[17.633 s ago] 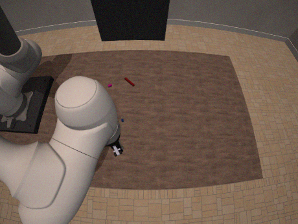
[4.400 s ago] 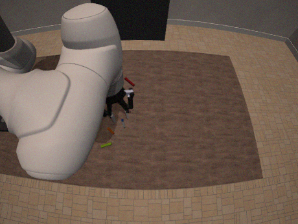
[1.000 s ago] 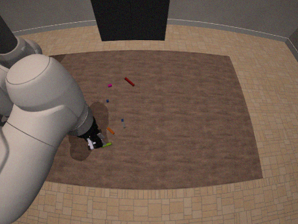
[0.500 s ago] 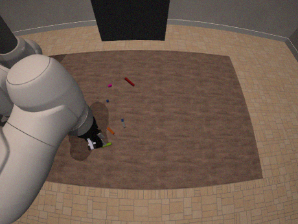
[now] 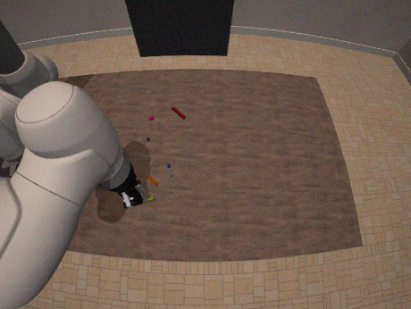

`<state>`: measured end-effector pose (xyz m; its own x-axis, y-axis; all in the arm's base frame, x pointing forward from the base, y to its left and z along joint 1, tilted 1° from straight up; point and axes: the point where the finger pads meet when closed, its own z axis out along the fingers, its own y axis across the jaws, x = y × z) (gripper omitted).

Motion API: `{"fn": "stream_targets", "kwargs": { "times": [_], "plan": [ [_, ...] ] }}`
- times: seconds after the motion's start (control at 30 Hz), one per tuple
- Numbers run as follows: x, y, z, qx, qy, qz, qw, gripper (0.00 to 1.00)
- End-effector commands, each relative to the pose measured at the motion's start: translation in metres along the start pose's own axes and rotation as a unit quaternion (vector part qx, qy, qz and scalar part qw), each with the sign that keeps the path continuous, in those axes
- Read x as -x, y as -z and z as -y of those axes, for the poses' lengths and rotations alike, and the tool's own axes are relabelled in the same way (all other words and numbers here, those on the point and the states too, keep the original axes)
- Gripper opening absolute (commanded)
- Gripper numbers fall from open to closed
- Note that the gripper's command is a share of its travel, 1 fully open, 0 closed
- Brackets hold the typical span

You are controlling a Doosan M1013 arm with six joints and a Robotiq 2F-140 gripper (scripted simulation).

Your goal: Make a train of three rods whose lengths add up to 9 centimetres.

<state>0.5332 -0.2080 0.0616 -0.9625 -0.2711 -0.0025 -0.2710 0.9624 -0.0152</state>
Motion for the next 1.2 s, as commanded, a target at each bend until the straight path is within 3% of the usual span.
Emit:
{"fn": "stream_targets", "kwargs": {
  "times": [0.0, 0.73, 1.17],
  "plan": [
    [0.000, -0.004, 0.000, 0.000, 0.000, 0.000, 1.000, 0.15],
    [0.000, -0.034, 0.001, 0.000, 0.000, 0.000, 1.000, 0.15],
    [0.000, -0.040, 0.001, 0.000, 0.000, 0.000, 1.000, 0.15]
  ]
}}
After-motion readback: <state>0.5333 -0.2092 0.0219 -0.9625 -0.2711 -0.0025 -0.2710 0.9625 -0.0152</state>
